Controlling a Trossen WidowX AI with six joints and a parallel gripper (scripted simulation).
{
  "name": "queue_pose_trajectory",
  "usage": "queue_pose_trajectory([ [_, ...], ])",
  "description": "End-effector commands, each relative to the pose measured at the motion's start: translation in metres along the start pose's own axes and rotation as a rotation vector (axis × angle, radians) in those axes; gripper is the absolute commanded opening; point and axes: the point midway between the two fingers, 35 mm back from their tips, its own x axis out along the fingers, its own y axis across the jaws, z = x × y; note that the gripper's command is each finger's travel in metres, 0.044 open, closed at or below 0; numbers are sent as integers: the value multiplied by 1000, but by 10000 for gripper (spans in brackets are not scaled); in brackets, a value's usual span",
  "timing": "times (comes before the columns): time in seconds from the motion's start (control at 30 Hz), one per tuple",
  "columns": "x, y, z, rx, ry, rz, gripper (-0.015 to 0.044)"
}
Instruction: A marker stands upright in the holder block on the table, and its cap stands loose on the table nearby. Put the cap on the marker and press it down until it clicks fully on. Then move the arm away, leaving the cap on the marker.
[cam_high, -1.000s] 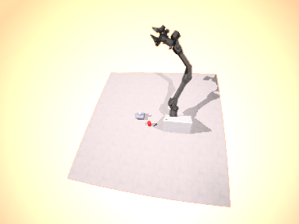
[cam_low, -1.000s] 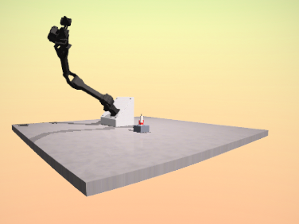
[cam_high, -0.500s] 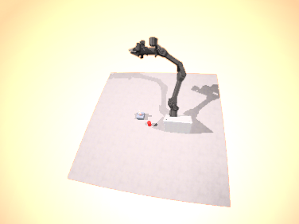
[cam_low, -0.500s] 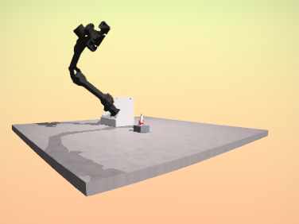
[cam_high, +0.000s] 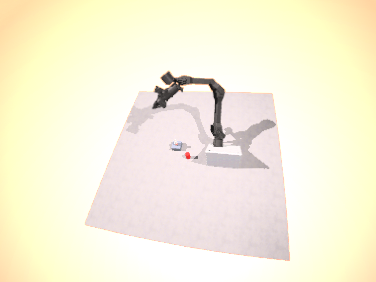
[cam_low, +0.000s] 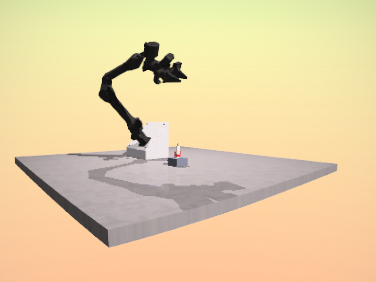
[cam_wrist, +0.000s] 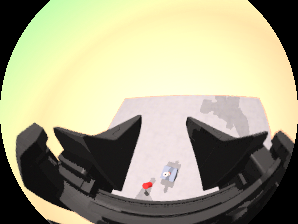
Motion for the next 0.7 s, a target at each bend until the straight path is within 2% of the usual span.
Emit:
queue_pose_trajectory([
  [0.0,33,28,-50,-194,185,19,256],
  [0.3,71,74,-185,-699,637,124,256],
  [0.57,55,80,-305,-1205,1074,297,256],
  [0.67,47,77,-323,-1295,1153,337,256],
])
